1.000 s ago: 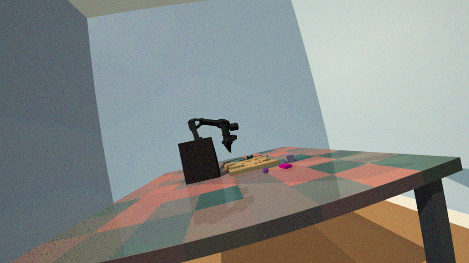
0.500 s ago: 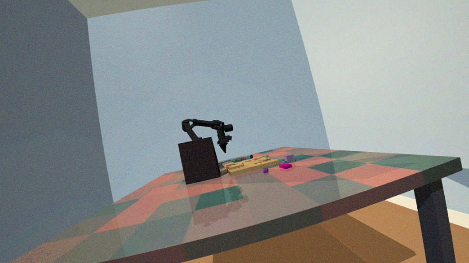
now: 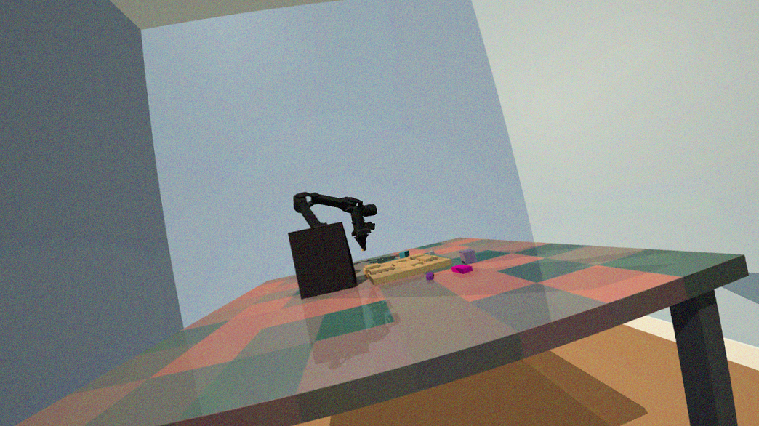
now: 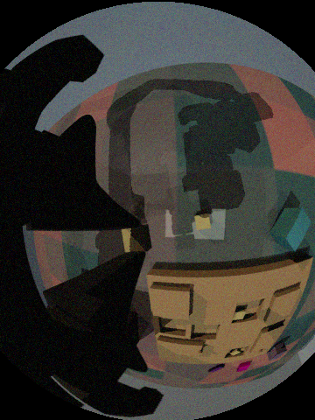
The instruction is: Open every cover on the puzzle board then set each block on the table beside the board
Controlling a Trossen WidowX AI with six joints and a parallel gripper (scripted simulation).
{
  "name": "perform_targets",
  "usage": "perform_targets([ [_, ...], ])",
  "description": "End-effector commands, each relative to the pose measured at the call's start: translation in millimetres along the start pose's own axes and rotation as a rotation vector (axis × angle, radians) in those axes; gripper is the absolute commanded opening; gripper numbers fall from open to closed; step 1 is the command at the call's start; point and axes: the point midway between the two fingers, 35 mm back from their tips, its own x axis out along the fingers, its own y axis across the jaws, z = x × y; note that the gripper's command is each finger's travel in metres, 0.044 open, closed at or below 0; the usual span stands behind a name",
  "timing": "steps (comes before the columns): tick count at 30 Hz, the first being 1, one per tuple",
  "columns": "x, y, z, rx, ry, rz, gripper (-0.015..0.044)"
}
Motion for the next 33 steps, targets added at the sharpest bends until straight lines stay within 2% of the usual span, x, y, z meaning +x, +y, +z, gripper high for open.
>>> perform_targets([
  [1,7.8,-3.2,-0.1,0.009,0.007,-0.008,0.008],
  [33,59.7,-3.5,1.6,0.008,0.006,-0.01,0.008],
])
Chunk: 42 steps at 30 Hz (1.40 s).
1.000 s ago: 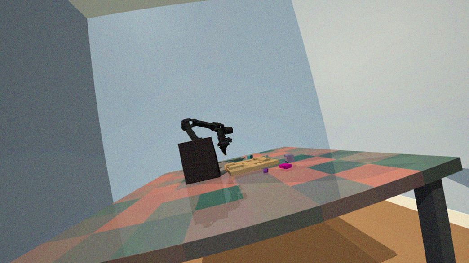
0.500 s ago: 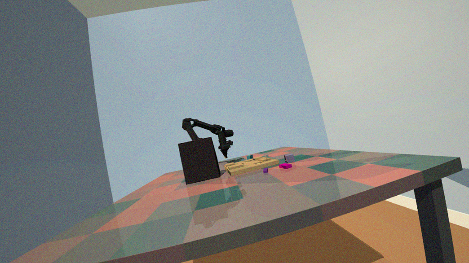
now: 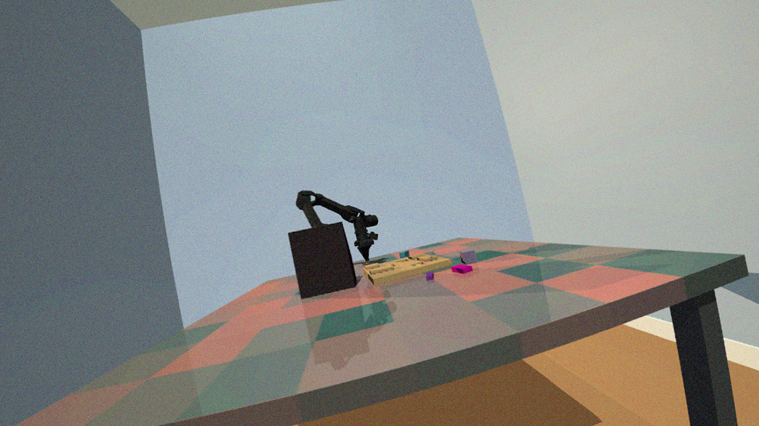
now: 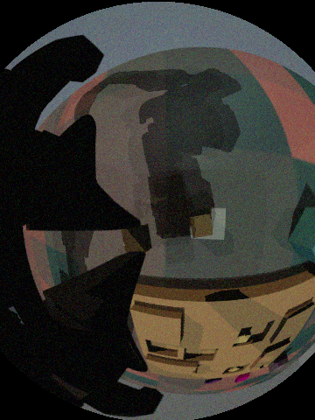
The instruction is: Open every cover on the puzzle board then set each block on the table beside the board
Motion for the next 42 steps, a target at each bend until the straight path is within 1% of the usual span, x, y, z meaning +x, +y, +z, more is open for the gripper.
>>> perform_targets([
  [1,8.5,-3.0,-1.9,0.013,0.007,-0.006,0.008],
  [20,37.9,1.2,-7.6,0.017,0.002,0.009,0.008],
  [27,40.1,1.6,-8.2,0.018,0.001,0.011,0.008],
  [40,37.2,4.3,-6.9,0.008,-0.002,0.017,0.0421],
  [41,35.7,4.0,-6.6,0.008,-0.001,0.016,0.044],
  [42,33.1,3.6,-6.1,0.008,-0.001,0.015,0.044],
])
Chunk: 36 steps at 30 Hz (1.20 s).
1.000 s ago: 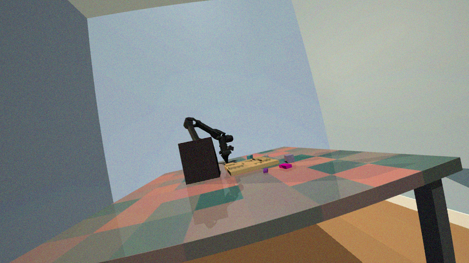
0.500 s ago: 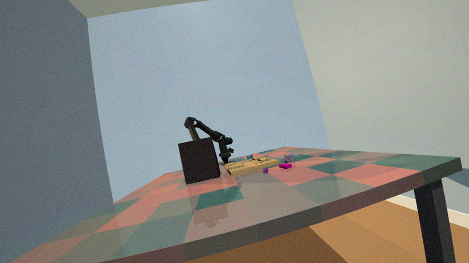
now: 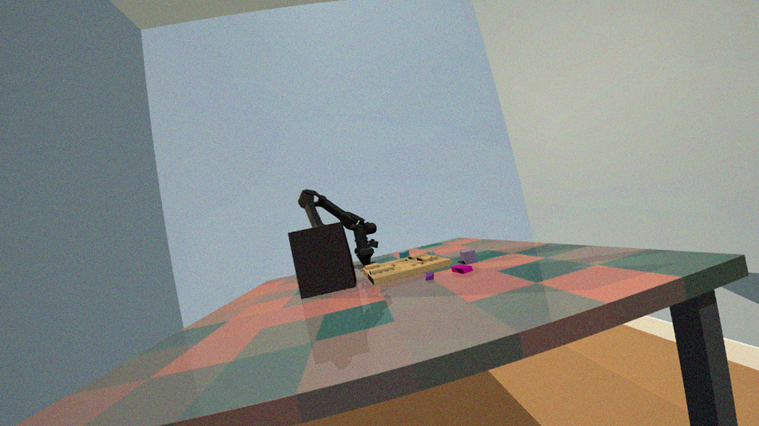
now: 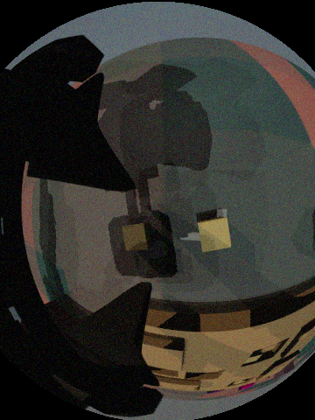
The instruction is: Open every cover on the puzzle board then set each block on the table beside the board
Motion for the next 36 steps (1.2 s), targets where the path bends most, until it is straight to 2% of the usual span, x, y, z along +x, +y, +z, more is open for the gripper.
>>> perform_targets([
  [1,-7.2,0.3,1.8,-0.005,-0.002,0.0,0.044],
  [25,-75.9,-1.4,-0.4,0.005,0.001,-0.006,0.044],
  [36,-76.6,-24.7,36.2,0.124,-0.002,-0.038,0.0151],
])
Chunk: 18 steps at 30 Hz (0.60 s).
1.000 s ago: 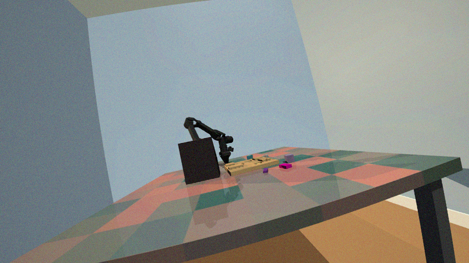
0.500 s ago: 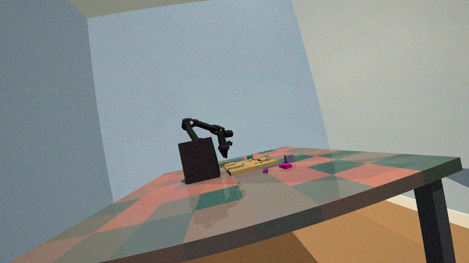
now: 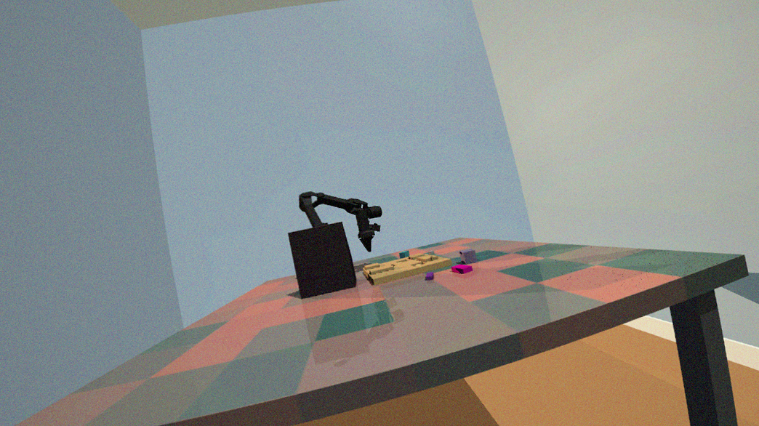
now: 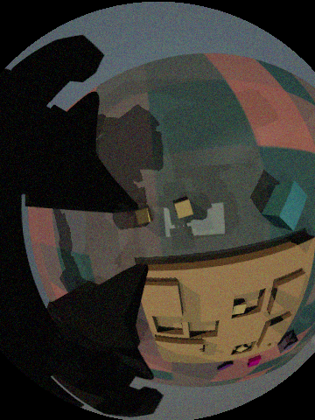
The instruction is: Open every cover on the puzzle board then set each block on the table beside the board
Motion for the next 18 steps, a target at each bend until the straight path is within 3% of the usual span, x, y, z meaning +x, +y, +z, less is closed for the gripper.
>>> perform_targets([
  [1,-0.4,-9.1,16.5,0.05,0.0,-0.008,0.0125],
  [6,-1.1,-25.2,36.3,0.127,-0.004,-0.018,0.0],
  [18,-1.7,-70.3,78.3,0.281,-0.005,-0.037,0.0],
])
